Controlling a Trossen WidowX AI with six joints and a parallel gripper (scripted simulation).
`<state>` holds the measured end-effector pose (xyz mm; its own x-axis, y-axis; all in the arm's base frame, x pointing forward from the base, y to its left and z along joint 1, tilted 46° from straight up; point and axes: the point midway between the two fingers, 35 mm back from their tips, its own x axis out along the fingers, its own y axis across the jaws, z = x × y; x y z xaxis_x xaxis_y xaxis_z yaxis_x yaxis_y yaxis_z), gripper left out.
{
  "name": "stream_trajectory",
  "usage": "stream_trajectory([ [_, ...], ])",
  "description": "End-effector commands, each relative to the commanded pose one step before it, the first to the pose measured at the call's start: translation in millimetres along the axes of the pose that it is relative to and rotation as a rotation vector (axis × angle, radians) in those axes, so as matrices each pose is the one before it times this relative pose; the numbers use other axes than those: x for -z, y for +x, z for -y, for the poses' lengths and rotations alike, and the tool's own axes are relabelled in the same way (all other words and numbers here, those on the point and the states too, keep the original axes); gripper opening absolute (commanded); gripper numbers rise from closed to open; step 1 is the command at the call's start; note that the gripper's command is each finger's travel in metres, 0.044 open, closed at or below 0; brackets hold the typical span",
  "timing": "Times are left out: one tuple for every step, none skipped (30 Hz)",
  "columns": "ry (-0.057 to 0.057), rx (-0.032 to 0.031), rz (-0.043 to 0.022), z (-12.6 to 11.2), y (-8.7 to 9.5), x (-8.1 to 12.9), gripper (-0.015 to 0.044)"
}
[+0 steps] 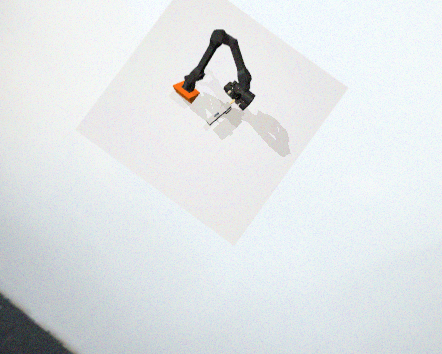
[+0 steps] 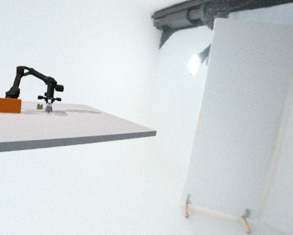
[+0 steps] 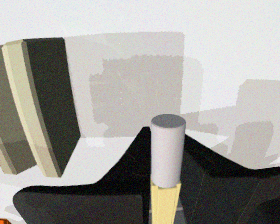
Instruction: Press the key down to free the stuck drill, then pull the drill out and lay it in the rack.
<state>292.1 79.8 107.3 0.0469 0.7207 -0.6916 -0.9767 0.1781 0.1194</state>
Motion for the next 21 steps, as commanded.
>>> stream_trajectory([
  [0.0018,0.00335,0.00261,0.96,-1.14,-5.82,0.0000],
  [0.0000,0.00001,0.00003,0.07,-0.08,-0.88,0.0000],
  [0.0000,0.00001,0.00004,0.07,-0.09,-0.92,0.0000],
  [0.0000,0.00001,0.00004,0.08,-0.10,-0.98,0.0000],
  [0.0000,0.00001,0.00004,0.09,-0.10,-1.03,0.0000],
  [0.0000,0.00001,0.00004,0.10,-0.11,-1.07,0.0000],
  [0.0000,0.00001,0.00004,0.10,-0.11,-1.08,0.0000],
  [0.0000,0.00001,0.00004,0.10,-0.11,-1.12,0.0000],
  [0.0000,0.00001,0.00005,0.10,-0.12,-1.19,0.0000],
  [0.0000,0.00002,0.00005,0.11,-0.12,-1.26,0.0000],
  [0.0000,0.00002,0.00005,0.11,-0.11,-1.31,0.0000],
  [0.0000,0.00002,0.00005,0.10,-0.11,-1.36,0.0000],
  [0.0000,0.00002,0.00006,0.10,-0.11,-1.42,0.0000],
  [0.0000,0.00002,0.00006,0.10,-0.10,-1.46,0.0000],
  [0.0000,0.00002,0.00006,0.09,-0.10,-1.51,0.0000],
  [0.0000,0.00002,0.00006,0.08,-0.09,-1.56,0.0000],
  [0.0000,0.00002,0.00007,0.07,-0.08,-1.61,0.0000],
  [0.0000,0.00002,0.00007,0.06,-0.08,-1.67,0.0000],
  [0.0000,0.00002,0.00007,0.06,-0.07,-1.71,0.0000],
  [0.0000,0.00002,0.00008,0.05,-0.07,-1.76,0.0000],
  [0.0000,0.00002,0.00007,0.04,-0.06,-1.64,0.0000],
])
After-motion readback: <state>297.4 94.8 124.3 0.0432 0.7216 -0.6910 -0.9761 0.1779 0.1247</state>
